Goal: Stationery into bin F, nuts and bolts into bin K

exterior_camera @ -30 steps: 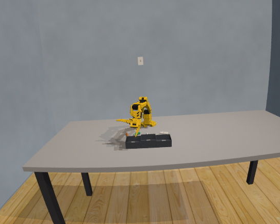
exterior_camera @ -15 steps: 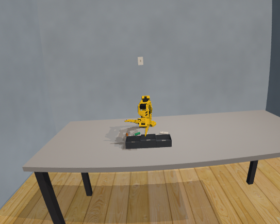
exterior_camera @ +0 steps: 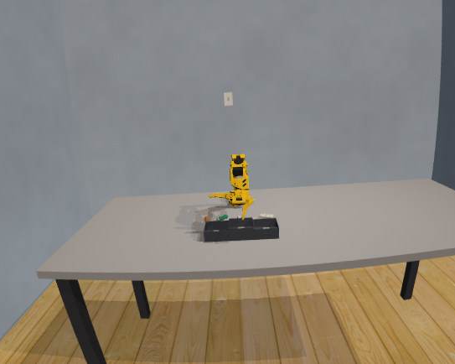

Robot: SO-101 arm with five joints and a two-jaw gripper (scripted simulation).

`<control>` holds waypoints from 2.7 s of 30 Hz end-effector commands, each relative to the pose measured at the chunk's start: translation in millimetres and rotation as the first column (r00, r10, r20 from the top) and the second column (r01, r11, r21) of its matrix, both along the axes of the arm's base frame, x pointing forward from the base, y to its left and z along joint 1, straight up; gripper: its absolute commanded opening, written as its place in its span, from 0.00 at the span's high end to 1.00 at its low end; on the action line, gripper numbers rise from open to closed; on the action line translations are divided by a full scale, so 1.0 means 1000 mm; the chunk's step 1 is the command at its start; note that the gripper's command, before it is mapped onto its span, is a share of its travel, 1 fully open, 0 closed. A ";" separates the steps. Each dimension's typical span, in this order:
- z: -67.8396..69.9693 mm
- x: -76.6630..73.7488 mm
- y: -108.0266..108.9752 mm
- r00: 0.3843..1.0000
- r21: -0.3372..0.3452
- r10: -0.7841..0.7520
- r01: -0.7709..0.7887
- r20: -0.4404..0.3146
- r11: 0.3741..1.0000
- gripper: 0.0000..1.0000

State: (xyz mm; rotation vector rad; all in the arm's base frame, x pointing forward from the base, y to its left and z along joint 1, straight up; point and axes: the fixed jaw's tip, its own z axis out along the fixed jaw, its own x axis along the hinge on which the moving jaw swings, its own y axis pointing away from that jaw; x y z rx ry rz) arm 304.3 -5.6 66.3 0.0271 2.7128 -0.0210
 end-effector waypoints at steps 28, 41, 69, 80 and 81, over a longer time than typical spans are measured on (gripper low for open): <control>0.021 0.004 0.006 0.996 0.009 -0.003 0.002 0.089 1.000 0.00; 0.021 0.004 0.006 0.996 0.009 -0.003 0.002 0.089 1.000 0.00; 0.021 0.004 0.008 0.996 0.014 -0.003 0.002 0.089 1.000 0.00; 0.018 0.007 0.046 0.995 0.084 -0.011 0.003 0.095 0.996 0.00; 0.018 0.007 0.046 0.995 0.084 -0.011 0.003 0.095 0.996 0.00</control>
